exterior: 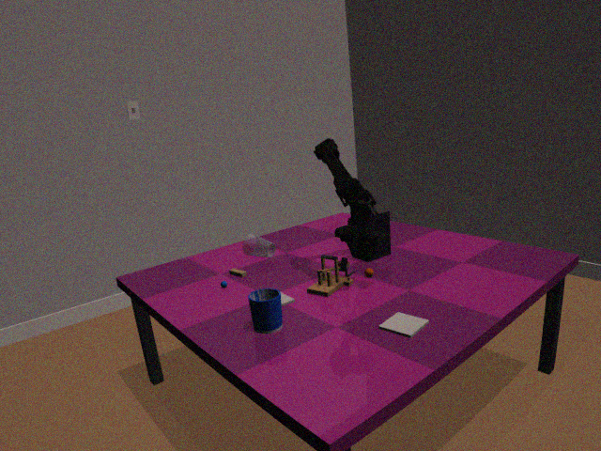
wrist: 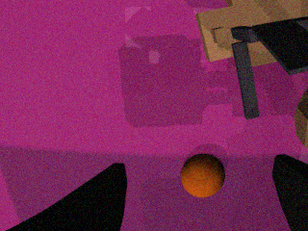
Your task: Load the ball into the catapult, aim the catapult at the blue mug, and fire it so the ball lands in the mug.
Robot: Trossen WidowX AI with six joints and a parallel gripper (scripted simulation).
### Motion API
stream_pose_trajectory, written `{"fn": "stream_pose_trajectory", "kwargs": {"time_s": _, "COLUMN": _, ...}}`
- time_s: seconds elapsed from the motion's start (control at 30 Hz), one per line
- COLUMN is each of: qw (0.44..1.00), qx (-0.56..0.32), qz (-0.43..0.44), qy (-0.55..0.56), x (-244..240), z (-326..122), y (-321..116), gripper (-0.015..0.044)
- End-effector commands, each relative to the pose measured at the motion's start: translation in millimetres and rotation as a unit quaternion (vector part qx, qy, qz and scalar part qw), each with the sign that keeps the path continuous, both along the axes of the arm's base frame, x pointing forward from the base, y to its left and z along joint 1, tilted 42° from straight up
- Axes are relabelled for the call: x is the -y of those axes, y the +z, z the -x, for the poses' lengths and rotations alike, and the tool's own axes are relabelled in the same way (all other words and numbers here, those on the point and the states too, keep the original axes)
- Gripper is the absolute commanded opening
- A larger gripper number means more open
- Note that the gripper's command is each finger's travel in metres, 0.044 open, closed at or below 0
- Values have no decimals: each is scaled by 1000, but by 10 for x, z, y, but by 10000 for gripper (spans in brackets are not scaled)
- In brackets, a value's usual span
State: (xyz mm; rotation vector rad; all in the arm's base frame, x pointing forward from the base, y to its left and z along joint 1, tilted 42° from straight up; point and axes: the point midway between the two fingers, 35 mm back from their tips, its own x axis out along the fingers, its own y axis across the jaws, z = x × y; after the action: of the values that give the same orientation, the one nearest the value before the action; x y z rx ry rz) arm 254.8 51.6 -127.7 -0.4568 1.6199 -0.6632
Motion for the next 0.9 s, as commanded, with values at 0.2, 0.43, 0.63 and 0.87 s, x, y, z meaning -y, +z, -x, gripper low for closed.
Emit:
{"fn": "stream_pose_trajectory", "kwargs": {"time_s": 0.2, "qw": 999, "qx": 19, "qz": 5, "qy": -25, "x": 110, "z": 495, "y": -79, "gripper": 300}}
{"fn": "stream_pose_trajectory", "kwargs": {"time_s": 0.43, "qw": 999, "qx": 19, "qz": 5, "qy": -25, "x": 214, "z": 537, "y": -168, "gripper": 300}}
{"fn": "stream_pose_trajectory", "kwargs": {"time_s": 0.63, "qw": 999, "qx": 19, "qz": 5, "qy": -25, "x": 248, "z": 543, "y": -209, "gripper": 300}}
{"fn": "stream_pose_trajectory", "kwargs": {"time_s": 0.87, "qw": 999, "qx": 19, "qz": 5, "qy": -25, "x": 321, "z": 558, "y": -297, "gripper": 300}}
